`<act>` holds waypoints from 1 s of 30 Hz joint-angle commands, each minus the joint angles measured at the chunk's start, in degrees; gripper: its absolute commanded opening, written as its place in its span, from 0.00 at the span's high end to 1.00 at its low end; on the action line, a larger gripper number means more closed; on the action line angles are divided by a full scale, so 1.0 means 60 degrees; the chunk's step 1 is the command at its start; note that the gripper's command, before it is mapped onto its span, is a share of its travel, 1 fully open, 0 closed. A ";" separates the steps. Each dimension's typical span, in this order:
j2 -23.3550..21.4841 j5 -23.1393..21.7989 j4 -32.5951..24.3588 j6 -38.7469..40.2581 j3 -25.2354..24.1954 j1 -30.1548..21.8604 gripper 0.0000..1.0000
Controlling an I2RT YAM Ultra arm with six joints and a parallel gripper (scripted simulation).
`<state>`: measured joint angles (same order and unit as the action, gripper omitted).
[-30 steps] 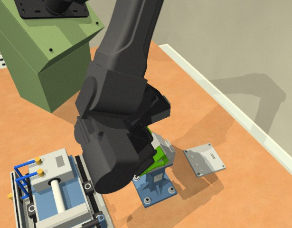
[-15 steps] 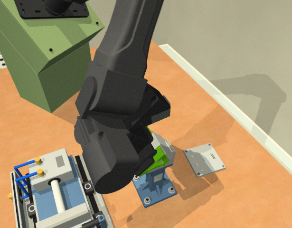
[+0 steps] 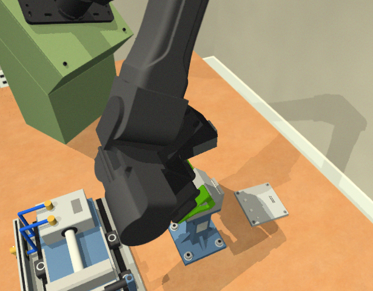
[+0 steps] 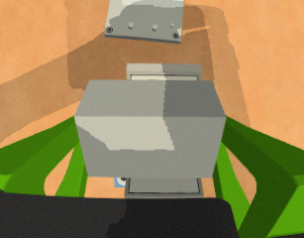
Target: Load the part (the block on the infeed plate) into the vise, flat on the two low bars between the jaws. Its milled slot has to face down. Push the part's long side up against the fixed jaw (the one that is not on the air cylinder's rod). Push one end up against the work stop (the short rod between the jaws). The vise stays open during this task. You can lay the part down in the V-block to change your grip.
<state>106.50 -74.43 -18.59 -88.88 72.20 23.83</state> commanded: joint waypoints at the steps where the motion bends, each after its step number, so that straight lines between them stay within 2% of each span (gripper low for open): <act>1: -0.0339 -0.0331 -0.0226 -0.0134 0.0196 0.0273 1.00; 30: -0.0622 -0.0445 -0.1239 -0.0743 0.0310 0.0482 1.00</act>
<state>104.51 -74.43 -24.21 -92.33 72.23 25.19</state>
